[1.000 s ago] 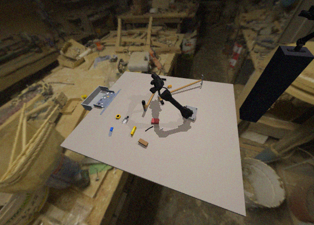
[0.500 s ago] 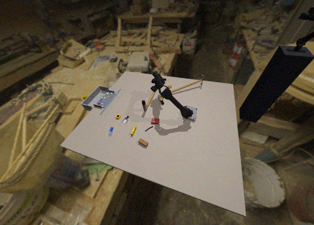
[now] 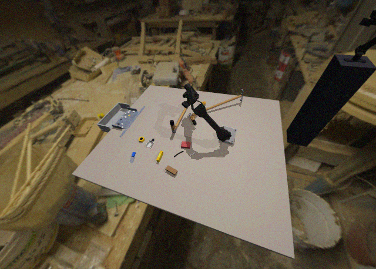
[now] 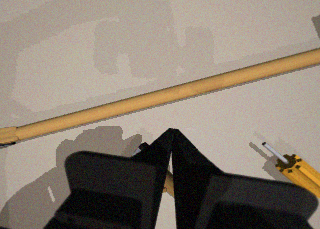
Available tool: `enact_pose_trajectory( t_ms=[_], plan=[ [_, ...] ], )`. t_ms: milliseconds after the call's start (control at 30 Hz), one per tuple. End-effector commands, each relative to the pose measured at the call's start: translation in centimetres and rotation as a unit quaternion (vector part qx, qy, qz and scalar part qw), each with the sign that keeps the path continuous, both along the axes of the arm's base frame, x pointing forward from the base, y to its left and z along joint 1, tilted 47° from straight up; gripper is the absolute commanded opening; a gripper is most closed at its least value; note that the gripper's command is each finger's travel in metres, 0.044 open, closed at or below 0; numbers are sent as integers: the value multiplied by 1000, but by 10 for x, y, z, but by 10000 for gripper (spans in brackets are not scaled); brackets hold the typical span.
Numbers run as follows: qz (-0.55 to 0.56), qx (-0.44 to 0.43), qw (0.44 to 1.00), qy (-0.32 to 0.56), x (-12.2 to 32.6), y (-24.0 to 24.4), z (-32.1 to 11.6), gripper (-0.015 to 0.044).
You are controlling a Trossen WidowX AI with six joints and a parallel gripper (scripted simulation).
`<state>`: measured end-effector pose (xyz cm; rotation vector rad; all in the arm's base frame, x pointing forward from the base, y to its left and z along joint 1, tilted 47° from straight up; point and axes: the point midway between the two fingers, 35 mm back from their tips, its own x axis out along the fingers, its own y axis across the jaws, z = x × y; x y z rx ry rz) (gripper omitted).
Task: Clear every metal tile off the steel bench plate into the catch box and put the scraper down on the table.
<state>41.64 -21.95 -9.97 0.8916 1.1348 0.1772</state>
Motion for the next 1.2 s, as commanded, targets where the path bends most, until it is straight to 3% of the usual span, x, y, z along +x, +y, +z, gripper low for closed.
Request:
enact_pose_trajectory(
  t_ms=[0, 1167],
  plan=[
    [2, -1, 1000, 2, -1, -5, -8, 0],
    [2, -2, 1000, 1, -17, -43, -49, 0]
  ],
)
